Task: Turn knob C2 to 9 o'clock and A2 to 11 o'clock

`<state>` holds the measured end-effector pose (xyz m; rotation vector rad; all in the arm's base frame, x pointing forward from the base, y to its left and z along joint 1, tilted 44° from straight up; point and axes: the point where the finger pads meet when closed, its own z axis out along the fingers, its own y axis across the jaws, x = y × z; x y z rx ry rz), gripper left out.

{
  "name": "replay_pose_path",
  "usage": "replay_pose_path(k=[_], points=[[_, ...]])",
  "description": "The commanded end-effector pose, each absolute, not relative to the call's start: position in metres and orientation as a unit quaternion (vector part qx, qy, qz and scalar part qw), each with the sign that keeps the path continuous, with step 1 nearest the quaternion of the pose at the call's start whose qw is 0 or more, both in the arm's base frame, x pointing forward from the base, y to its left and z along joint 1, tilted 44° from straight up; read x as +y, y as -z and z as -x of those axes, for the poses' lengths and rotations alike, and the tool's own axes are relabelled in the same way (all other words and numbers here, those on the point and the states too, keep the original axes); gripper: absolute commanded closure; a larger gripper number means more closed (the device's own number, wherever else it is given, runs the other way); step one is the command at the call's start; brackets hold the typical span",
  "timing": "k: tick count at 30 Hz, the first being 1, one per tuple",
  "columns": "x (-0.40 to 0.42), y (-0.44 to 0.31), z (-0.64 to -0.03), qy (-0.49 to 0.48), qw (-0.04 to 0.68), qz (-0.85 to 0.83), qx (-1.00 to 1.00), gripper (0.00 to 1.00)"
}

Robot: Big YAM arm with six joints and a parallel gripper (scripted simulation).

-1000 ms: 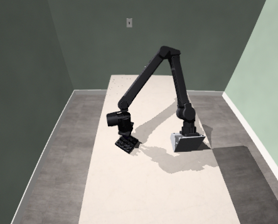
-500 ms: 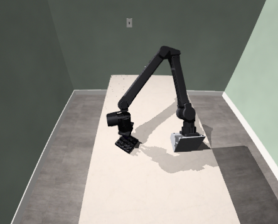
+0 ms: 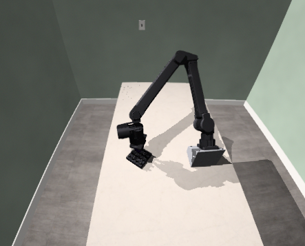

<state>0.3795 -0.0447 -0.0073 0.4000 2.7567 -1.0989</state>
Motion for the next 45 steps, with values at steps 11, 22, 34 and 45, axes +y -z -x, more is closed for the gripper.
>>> replay_pose_path(k=[11, 22, 34, 45], points=[[-0.0344, 0.0019, -0.3965, 0.36, 0.096, -0.136, 0.918, 0.82], [-0.0344, 0.0043, -0.3956, 0.361, 0.093, -0.135, 0.918, 0.82], [-0.0344, 0.0043, -0.3957, 0.361, 0.093, -0.135, 0.918, 0.82], [-0.0344, 0.0043, -0.3957, 0.361, 0.093, -0.135, 0.918, 0.82]])
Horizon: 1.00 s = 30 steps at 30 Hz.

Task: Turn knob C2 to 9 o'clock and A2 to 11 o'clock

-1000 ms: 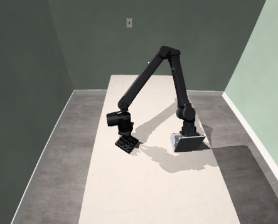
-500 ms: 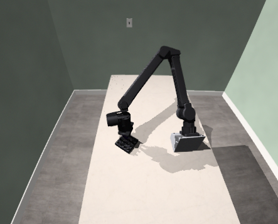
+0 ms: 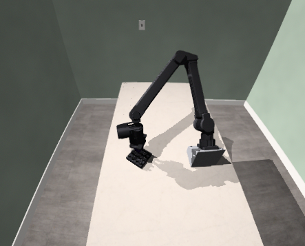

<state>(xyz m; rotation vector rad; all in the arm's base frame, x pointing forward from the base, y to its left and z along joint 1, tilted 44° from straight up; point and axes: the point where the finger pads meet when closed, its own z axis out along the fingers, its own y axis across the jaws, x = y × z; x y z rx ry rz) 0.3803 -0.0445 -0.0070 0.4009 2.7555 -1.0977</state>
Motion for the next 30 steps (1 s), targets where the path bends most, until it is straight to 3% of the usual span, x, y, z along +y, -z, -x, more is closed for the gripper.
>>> replay_pose_path(k=[1, 30], points=[[-0.034, 0.004, -0.396, 0.361, 0.093, -0.135, 0.918, 0.82], [-0.053, 0.016, -0.385, 0.366, 0.077, -0.135, 0.918, 0.82]])
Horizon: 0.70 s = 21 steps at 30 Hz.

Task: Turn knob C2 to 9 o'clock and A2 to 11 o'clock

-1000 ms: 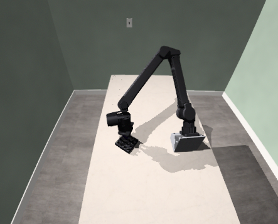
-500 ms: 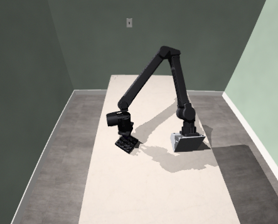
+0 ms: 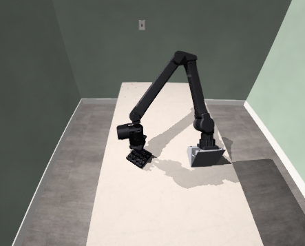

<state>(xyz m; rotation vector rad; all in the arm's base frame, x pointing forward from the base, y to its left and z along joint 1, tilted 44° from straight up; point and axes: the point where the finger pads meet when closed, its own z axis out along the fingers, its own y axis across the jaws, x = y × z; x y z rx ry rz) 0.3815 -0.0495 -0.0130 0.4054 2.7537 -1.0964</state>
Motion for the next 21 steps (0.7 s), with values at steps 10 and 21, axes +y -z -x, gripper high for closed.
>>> replay_pose_path(k=[10, 21], points=[[-0.0546, 0.0189, -0.3863, 0.366, 0.078, -0.133, 0.918, 0.82], [-0.0539, 0.0175, -0.3868, 0.365, 0.081, -0.135, 0.918, 0.82]])
